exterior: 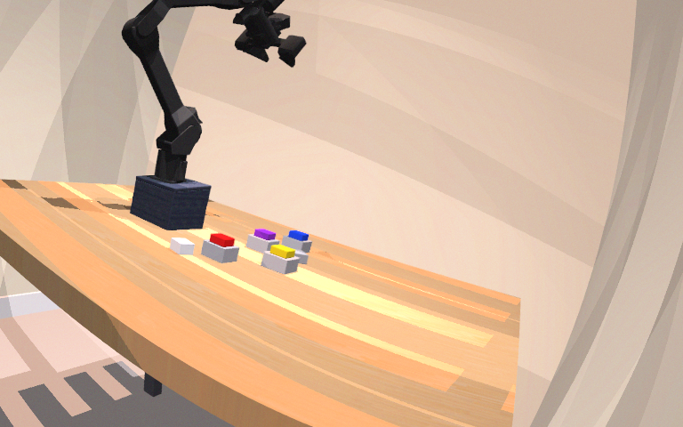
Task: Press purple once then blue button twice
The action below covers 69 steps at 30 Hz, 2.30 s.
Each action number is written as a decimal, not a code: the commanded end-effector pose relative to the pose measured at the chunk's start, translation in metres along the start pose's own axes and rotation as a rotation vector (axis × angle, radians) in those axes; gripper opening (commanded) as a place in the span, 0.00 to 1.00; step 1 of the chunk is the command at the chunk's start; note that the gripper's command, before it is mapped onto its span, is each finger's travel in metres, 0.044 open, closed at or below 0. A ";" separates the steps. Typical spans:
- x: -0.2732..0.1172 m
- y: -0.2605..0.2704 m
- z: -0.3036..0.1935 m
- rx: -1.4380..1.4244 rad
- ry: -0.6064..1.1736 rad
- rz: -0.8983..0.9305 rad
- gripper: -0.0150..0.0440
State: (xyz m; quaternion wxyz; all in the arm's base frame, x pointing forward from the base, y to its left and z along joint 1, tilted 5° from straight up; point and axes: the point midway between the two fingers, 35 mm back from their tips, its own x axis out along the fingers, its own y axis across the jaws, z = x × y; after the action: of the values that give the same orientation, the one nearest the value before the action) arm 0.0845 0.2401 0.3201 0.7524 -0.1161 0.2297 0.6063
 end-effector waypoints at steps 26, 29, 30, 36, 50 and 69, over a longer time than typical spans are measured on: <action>-0.005 -0.212 -0.271 1.247 0.831 -0.898 0.93; 0.006 -0.216 -0.291 1.247 0.831 -0.899 0.80; 0.013 -0.218 -0.306 1.247 0.832 -0.899 0.75; 0.021 -0.219 -0.326 1.247 0.832 -0.899 0.49; 0.022 -0.219 -0.327 1.247 0.832 -0.899 0.29; 0.034 -0.222 -0.355 1.247 0.832 -0.899 0.29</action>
State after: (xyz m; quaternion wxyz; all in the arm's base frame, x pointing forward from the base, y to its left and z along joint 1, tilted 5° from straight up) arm 0.2329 0.0577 -0.0225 0.7020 0.0285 0.7077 -0.0740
